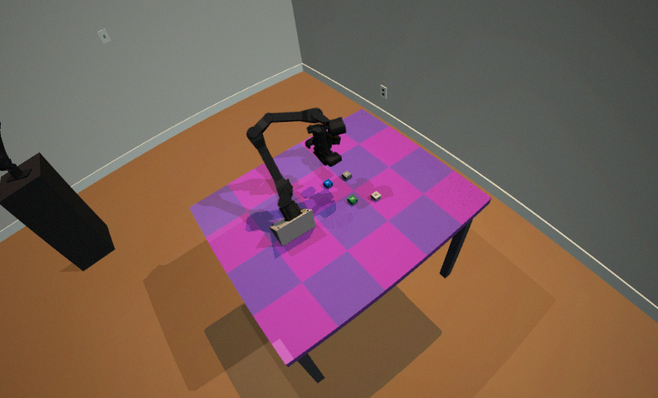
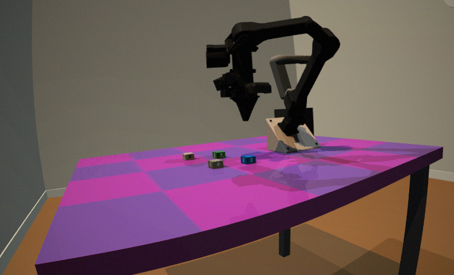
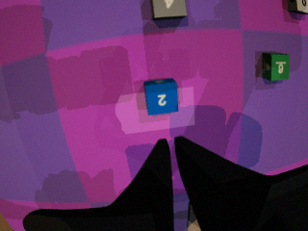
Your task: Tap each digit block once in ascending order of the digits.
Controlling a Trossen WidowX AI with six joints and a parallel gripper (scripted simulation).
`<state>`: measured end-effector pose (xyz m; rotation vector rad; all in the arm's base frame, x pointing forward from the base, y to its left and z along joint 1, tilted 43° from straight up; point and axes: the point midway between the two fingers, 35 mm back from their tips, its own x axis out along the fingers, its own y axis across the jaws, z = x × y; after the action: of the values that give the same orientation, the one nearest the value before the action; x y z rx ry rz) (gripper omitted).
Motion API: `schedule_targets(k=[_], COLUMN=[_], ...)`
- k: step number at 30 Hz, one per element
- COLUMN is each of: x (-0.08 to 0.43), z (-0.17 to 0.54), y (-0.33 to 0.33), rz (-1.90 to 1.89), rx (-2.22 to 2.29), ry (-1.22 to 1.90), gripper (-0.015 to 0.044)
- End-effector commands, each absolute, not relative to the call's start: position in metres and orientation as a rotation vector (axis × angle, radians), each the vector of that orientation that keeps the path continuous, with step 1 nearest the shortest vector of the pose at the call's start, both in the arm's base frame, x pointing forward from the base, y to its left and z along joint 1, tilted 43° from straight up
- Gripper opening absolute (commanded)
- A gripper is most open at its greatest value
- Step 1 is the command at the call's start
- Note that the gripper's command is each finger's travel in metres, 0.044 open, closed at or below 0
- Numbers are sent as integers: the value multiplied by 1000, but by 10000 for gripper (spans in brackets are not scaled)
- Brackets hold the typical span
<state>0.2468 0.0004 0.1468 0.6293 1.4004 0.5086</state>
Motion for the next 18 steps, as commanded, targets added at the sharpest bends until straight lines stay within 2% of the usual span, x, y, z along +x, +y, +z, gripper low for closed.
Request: schedule_targets(k=[1,5,18], x=[248,250,252], z=[126,94,84], y=[22,54,64], rz=[510,516,516], rx=[633,637,637], ry=[1407,1405,1404], gripper=[20,20,20])
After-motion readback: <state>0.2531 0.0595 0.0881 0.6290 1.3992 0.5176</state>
